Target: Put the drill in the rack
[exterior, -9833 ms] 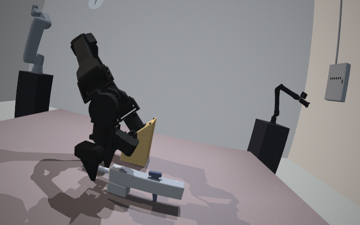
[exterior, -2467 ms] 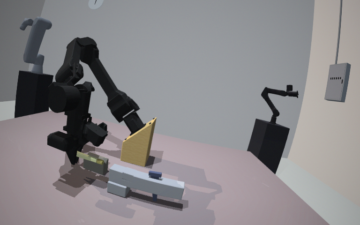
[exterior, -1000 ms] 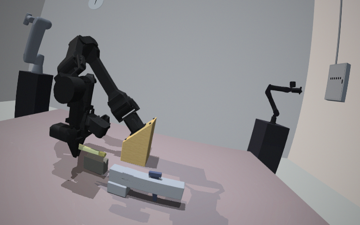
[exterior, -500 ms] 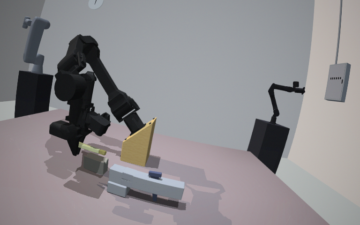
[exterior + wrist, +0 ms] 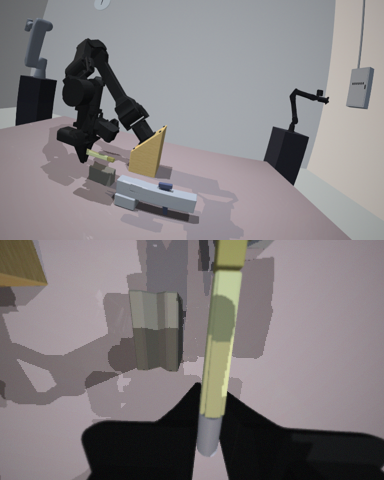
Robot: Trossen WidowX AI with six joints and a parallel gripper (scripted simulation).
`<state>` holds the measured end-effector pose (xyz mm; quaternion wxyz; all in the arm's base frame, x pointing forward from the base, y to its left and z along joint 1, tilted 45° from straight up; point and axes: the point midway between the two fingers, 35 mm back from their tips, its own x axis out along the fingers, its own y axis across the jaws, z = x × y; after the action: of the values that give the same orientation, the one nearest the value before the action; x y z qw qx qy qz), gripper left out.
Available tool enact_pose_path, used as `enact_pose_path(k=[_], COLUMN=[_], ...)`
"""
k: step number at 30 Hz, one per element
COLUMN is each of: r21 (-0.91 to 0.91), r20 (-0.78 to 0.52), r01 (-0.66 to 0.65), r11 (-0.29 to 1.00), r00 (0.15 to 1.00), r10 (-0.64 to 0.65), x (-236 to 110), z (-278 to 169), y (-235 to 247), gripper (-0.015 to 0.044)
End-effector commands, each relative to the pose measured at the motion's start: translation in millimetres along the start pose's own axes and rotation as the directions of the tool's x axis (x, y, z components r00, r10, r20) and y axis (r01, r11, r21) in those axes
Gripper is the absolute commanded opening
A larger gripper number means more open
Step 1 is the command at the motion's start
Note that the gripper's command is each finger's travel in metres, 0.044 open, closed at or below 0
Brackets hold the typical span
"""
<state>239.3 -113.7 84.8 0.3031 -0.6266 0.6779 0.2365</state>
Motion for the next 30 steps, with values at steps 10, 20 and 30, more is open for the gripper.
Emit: enact_pose_path(k=[10, 20, 30], r21=[-0.004, -0.004, -0.004], r20=[0.0, 0.0, 0.0], r01=[0.002, 0.002, 0.002], r11=[1.0, 1.0, 1.0], r00=[1.0, 1.0, 1.0], r10=[-0.002, -0.002, -0.002], x=[1, 1, 15], z=[-5, -9, -10], y=[25, 43, 45], gripper=[0.0, 0.0, 0.0])
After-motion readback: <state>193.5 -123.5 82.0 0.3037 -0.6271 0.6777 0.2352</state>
